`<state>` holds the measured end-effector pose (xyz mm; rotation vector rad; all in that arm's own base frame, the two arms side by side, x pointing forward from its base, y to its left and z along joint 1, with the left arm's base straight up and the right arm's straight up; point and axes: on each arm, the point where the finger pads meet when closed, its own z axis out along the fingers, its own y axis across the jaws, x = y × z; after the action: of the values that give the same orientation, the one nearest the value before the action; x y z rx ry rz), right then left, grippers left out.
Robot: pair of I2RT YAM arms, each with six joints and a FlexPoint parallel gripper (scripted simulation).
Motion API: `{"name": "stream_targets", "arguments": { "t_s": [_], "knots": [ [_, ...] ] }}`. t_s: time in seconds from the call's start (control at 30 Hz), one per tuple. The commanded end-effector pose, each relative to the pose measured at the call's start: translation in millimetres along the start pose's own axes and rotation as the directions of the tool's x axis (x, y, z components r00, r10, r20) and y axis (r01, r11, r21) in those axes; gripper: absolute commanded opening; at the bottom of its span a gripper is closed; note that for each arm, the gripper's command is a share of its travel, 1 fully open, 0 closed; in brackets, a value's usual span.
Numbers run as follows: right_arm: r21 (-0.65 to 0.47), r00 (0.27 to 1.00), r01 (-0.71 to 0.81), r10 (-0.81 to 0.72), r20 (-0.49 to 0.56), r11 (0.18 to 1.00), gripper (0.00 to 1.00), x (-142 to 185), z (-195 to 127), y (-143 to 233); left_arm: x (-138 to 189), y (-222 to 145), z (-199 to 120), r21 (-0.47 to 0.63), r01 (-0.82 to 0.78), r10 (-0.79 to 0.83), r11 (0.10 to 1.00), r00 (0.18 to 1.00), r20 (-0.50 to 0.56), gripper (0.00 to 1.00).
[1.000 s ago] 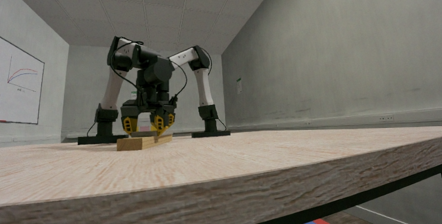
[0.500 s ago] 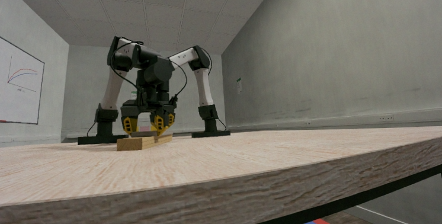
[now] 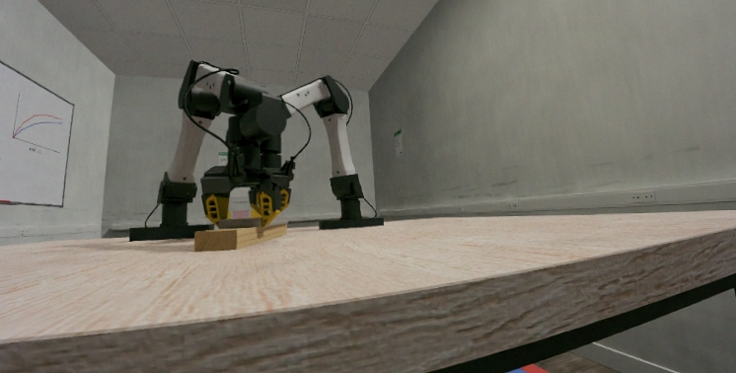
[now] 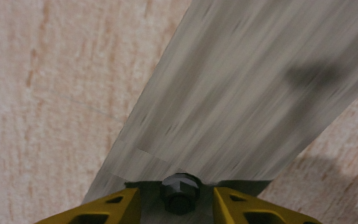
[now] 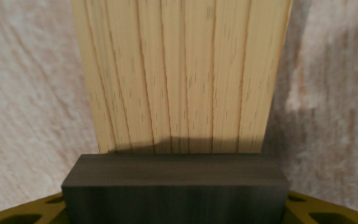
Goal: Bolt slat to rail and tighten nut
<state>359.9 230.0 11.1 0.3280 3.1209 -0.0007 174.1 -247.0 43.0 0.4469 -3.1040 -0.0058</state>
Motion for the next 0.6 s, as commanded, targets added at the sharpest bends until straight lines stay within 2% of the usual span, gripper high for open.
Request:
{"name": "stream_targets", "arguments": {
  "t_s": [0.0, 0.57],
  "knots": [
    [-0.016, 1.0, -0.001, 0.002, 0.016, 1.0, 0.67, -2.2, -6.9, 3.8, -0.4, -3.8, 2.4, 0.013, -0.002, 0.002, 1.0, 1.0, 0.015, 0.36],
    [-0.016, 1.0, -0.001, 0.002, 0.016, 1.0, 0.67, -2.2, -6.9, 3.8, -0.4, -3.8, 6.5, 0.013, -0.002, 0.002, 1.0, 1.0, 0.014, 0.36]
  ]
}}
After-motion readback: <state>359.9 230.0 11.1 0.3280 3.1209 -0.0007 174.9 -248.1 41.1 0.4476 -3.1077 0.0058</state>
